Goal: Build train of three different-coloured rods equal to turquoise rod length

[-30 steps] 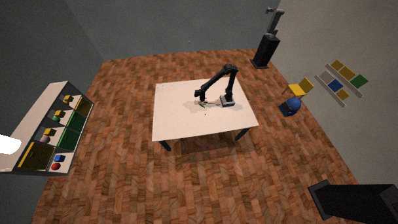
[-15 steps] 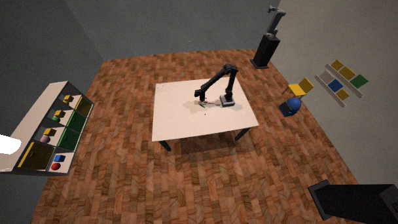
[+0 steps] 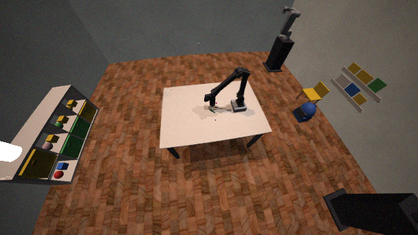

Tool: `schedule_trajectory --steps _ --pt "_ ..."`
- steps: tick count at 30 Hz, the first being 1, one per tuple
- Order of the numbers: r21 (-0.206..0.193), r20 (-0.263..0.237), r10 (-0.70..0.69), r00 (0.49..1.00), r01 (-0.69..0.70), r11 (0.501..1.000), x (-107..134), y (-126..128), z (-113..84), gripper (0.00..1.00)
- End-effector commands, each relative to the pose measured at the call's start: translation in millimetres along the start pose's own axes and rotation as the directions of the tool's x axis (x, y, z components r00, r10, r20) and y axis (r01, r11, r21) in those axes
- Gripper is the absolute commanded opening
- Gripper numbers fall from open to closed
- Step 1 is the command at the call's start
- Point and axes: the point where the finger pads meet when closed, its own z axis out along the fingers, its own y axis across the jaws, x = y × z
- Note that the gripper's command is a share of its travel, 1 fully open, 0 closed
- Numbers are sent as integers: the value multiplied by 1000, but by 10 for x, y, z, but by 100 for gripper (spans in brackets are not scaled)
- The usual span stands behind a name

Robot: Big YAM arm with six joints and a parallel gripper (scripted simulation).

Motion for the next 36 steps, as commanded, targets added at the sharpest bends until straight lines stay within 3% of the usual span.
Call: schedule_trajectory --steps 1,36 --pt "1 2 2 1000 -2 1000 -69 -30 21 4" --pt "2 -5 2 1000 -2 1000 -14 -42 162 4"
